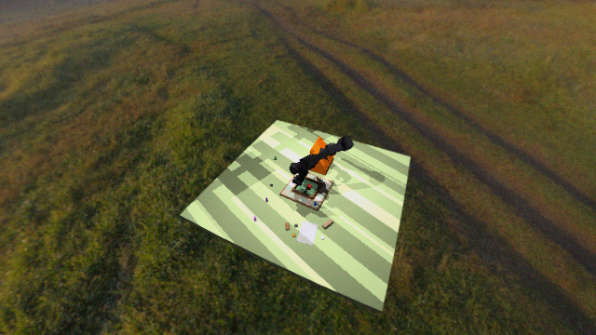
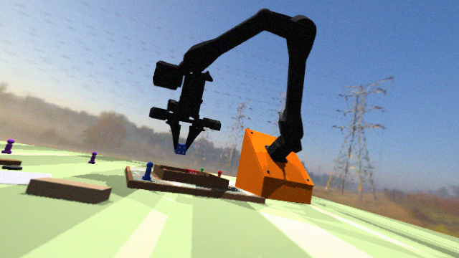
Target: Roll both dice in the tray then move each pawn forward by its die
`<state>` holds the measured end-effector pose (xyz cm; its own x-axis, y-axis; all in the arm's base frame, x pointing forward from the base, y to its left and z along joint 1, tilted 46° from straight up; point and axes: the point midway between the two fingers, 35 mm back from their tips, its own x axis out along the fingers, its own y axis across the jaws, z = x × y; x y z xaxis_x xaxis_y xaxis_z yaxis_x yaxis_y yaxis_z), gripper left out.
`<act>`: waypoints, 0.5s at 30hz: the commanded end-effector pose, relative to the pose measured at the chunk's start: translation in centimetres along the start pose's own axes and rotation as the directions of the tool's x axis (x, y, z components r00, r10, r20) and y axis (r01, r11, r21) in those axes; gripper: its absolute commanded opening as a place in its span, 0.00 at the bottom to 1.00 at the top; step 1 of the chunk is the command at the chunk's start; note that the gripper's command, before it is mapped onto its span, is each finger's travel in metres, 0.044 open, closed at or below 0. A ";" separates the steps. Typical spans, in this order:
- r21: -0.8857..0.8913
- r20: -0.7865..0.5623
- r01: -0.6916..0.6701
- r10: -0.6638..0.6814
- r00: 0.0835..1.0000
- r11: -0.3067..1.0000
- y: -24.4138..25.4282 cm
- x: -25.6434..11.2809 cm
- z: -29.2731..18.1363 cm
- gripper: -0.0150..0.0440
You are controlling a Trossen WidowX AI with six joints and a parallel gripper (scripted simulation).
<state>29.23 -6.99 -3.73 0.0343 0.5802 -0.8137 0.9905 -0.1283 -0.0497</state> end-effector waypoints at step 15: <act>0.017 0.561 -0.032 0.017 0.827 0.999 -0.5 0.8 0.1 0.25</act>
<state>28.87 -6.64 -4.47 -0.0427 0.1347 -0.9900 0.9882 -0.1400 -0.0617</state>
